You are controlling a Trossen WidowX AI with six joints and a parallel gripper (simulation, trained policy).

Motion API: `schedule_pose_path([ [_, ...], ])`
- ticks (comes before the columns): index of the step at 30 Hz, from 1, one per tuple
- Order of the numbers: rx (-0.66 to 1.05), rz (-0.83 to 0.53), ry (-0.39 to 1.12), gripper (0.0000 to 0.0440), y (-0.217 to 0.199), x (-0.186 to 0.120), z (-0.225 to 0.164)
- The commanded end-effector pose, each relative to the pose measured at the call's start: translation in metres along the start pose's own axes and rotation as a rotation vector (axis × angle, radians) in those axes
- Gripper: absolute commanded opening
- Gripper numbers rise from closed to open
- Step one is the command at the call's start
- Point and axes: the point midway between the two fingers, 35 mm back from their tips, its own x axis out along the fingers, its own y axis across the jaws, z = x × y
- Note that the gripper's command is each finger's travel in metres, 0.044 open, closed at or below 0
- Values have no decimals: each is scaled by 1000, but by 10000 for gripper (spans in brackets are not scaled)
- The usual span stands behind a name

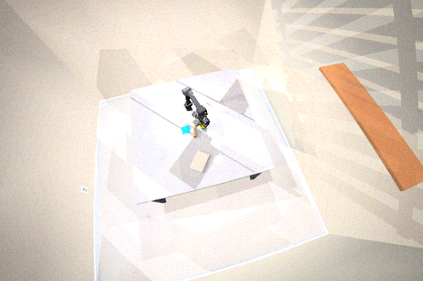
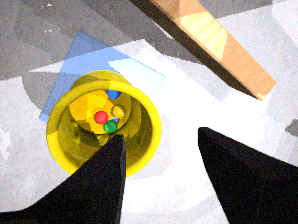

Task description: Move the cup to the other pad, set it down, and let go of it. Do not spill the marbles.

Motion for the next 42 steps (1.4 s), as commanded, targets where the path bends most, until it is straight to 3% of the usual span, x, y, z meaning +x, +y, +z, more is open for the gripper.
schedule_pose_path([
  [1, 0, -30, -2, 184, 0, 12, -2],
  [20, -83, -93, 1, 187, -2, 72, -10],
  [21, -92, -92, 3, 183, -2, 74, -10],
  [27, -132, -83, -7, 45, -4, 79, -8],
  [29, -140, -78, -11, 19, -5, 77, -7],
  [42, -81, -19, -2, 26, -22, 43, -1],
])
